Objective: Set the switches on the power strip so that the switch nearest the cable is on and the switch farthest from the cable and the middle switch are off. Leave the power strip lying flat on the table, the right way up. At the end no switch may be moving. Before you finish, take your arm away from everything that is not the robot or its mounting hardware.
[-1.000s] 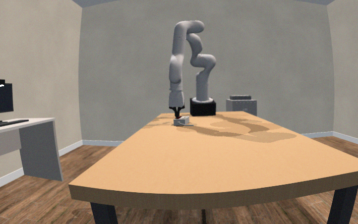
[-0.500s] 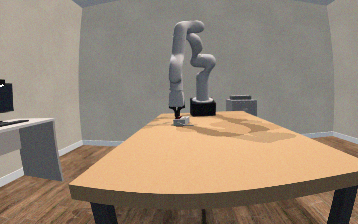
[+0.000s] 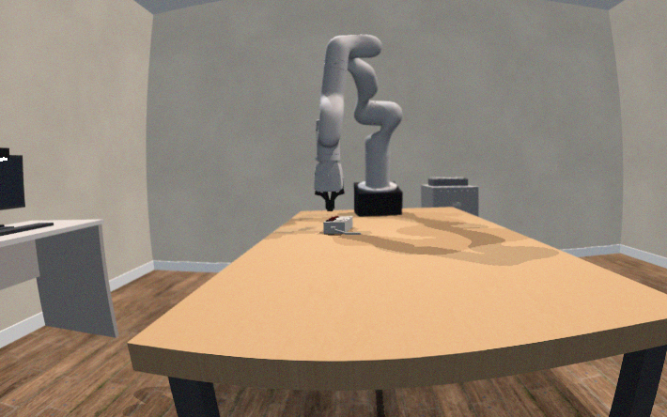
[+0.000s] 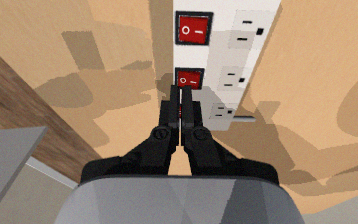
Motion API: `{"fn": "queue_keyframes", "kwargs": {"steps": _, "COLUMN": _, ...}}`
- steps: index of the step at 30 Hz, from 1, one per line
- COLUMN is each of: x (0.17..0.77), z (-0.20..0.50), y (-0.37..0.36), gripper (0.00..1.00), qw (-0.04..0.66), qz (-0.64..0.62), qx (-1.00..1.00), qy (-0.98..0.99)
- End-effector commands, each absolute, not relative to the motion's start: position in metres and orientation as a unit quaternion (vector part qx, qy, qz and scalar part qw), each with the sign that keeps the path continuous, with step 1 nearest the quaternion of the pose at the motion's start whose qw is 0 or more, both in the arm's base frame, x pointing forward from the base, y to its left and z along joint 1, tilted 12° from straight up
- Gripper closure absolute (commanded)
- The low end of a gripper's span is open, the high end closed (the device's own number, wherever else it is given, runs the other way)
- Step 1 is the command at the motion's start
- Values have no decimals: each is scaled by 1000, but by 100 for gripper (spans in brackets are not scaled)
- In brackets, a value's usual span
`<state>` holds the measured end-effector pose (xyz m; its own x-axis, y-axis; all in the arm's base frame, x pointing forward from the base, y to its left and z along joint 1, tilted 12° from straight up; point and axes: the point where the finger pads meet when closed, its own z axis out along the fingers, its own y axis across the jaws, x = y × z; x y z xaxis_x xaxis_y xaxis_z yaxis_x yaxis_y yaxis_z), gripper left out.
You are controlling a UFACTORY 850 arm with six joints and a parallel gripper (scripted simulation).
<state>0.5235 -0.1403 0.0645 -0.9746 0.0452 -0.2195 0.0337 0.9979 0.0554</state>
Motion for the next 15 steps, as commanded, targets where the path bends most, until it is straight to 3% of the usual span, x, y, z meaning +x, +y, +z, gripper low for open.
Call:
{"fn": "queue_keyframes", "kwargs": {"steps": 1, "x": 523, "z": 74, "y": -141, "gripper": 100, "qw": 106, "qz": 25, "qx": 20, "qy": 994}}
{"fn": "queue_keyframes", "kwargs": {"steps": 15, "x": 522, "z": 77, "y": -141, "gripper": 100, "qw": 106, "qz": 25, "qx": 20, "qy": 994}}
